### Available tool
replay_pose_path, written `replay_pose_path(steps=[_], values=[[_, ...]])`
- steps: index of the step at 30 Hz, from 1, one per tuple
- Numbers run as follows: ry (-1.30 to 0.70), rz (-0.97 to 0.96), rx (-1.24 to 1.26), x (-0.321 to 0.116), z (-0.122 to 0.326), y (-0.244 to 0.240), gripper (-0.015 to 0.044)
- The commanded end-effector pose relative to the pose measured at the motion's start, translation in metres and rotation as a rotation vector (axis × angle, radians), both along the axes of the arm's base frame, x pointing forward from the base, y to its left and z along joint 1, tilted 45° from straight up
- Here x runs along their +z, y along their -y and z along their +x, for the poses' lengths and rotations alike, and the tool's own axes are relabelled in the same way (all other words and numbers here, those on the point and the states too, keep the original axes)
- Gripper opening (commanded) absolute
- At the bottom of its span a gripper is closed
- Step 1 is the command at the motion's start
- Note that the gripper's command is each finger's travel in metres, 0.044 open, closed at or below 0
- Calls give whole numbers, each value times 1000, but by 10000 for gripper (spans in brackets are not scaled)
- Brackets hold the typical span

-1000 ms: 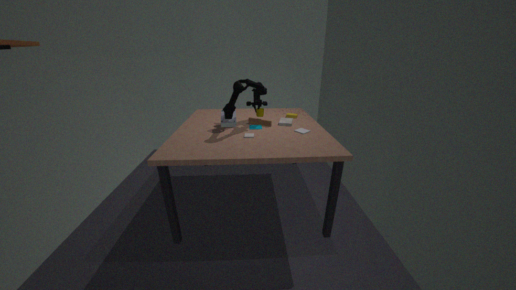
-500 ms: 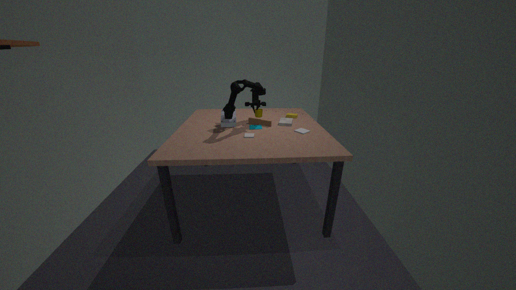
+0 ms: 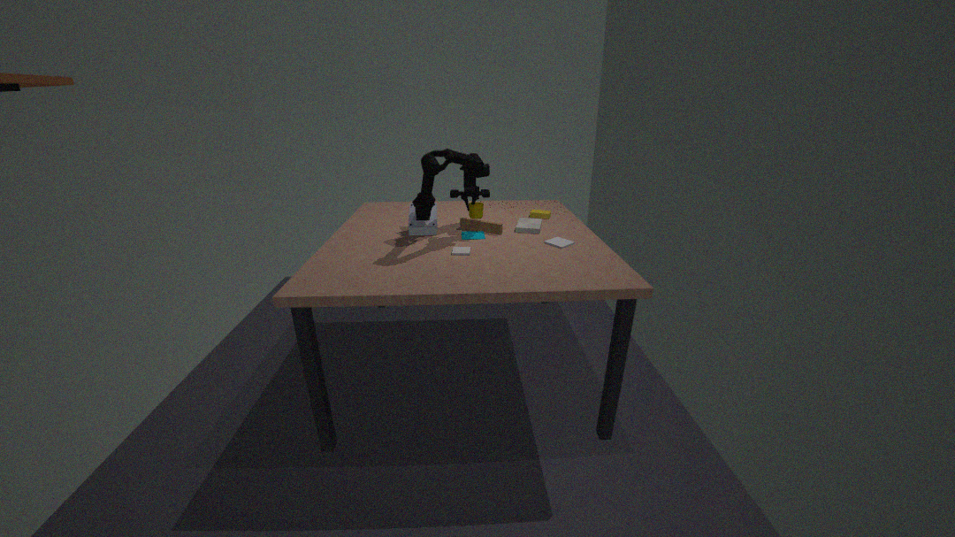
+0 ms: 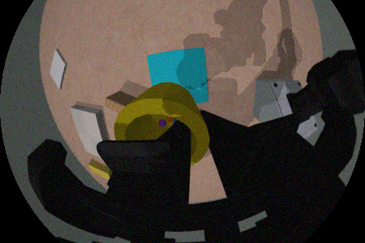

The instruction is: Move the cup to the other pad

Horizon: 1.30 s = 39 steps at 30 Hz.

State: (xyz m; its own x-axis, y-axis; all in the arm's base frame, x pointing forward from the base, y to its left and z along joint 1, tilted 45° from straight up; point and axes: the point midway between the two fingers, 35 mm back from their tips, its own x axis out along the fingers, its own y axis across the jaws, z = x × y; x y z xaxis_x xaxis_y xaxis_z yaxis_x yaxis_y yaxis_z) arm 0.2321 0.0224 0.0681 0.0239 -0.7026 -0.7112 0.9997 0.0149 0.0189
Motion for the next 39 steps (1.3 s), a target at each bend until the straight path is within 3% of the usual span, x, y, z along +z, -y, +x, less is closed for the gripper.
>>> replay_pose_path(steps=[1, 12, 39], values=[[-5, -4, 4, 5, -5, 6, 0], [-5, -5, 3, 14, -15, 17, 0], [-5, -4, 4, -9, -13, 40, 0]])
